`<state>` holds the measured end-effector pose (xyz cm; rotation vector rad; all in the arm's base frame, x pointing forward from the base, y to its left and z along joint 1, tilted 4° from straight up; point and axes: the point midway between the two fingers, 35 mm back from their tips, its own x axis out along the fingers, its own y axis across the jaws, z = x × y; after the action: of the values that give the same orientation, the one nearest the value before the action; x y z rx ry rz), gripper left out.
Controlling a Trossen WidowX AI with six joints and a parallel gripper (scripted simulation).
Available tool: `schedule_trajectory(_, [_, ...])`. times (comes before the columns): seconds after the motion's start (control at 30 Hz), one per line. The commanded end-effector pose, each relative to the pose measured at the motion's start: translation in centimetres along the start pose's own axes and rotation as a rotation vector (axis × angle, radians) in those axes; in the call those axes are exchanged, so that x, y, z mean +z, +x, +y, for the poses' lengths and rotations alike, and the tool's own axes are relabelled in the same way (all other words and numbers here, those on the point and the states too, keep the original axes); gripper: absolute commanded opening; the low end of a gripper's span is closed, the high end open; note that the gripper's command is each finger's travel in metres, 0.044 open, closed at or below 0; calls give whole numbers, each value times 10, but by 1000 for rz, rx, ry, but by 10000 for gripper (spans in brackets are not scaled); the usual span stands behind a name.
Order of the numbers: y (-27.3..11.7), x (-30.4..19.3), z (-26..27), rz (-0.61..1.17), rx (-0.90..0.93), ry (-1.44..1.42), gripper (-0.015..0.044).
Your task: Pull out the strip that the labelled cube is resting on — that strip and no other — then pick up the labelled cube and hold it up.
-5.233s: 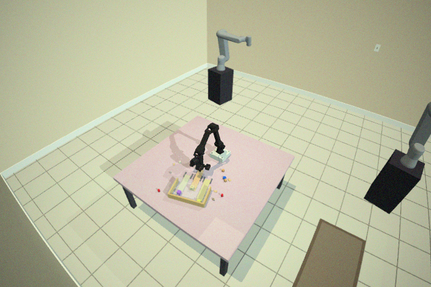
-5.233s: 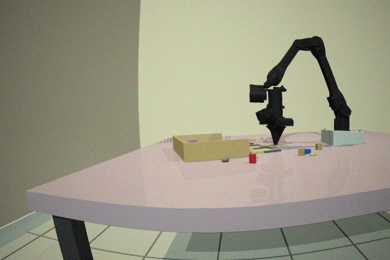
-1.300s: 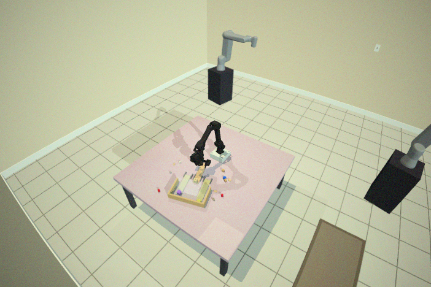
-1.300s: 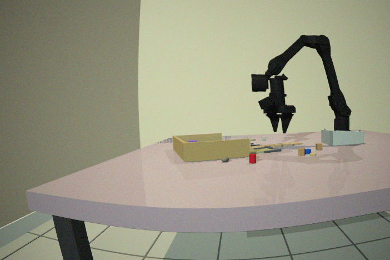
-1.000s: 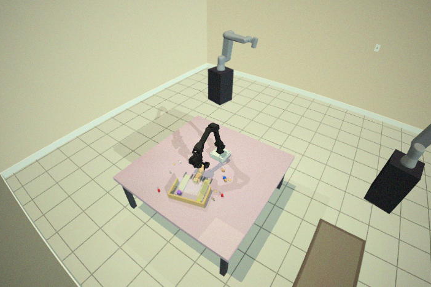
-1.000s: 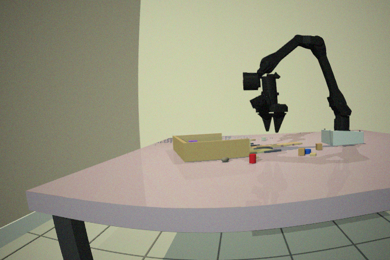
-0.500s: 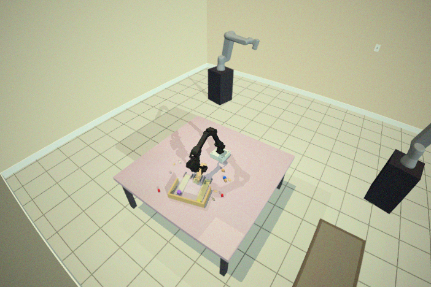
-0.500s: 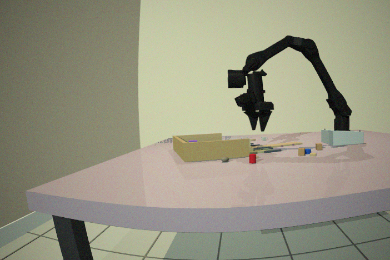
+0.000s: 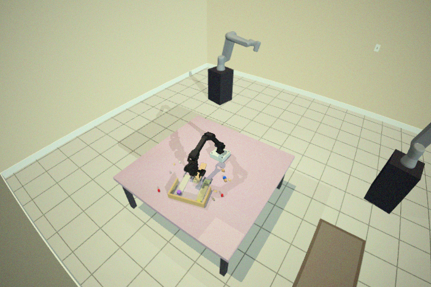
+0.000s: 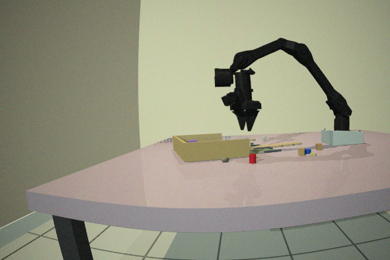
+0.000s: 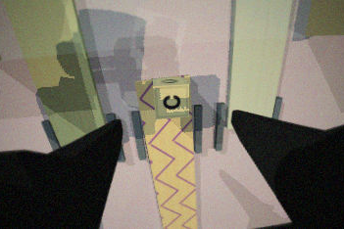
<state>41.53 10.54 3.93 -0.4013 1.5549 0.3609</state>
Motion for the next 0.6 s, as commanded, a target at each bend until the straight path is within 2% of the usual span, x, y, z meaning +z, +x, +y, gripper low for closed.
schedule_trajectory(0.0, [5, 2, 0, 3, 5, 6, 309])
schedule_trajectory(0.07, [8, 3, 0, 3, 5, 6, 256])
schedule_trajectory(0.1, [10, 3, 0, 3, 5, 6, 250])
schedule_trajectory(0.57, [33, 3, 1, 3, 5, 6, 250])
